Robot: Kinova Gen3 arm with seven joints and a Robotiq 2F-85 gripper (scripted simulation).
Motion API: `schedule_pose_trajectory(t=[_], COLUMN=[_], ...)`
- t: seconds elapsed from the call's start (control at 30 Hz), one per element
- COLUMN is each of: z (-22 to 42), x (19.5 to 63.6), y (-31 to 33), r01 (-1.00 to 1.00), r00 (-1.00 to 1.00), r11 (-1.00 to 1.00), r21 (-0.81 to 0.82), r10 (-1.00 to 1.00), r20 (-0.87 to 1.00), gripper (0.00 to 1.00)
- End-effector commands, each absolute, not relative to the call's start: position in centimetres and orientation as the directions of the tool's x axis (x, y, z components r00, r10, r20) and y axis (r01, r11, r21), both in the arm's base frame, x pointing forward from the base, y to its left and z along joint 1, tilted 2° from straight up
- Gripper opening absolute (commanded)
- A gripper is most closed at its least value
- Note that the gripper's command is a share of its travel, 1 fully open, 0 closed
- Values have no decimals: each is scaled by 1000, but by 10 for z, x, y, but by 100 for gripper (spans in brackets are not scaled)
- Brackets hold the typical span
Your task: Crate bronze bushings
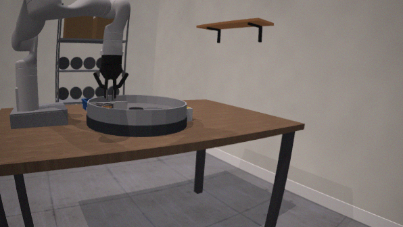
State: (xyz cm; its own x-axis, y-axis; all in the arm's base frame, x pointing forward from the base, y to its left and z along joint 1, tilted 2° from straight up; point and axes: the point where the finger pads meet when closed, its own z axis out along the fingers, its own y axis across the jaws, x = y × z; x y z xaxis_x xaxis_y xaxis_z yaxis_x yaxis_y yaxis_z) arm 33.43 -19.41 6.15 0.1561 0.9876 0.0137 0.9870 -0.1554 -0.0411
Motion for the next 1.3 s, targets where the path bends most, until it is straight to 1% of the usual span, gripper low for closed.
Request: schedule_pose_trajectory(t=[0.0, 0.13, 1.27], z=[59, 47, 43], x=[334, 334, 335], y=[-194, -195, -194], r01=[987, 987, 987], r00=[156, 155, 158], r11=[-155, -154, -158], r21=[-40, -41, -37], r10=[988, 988, 987], r20=[13, 11, 13], gripper=[18, 18, 18])
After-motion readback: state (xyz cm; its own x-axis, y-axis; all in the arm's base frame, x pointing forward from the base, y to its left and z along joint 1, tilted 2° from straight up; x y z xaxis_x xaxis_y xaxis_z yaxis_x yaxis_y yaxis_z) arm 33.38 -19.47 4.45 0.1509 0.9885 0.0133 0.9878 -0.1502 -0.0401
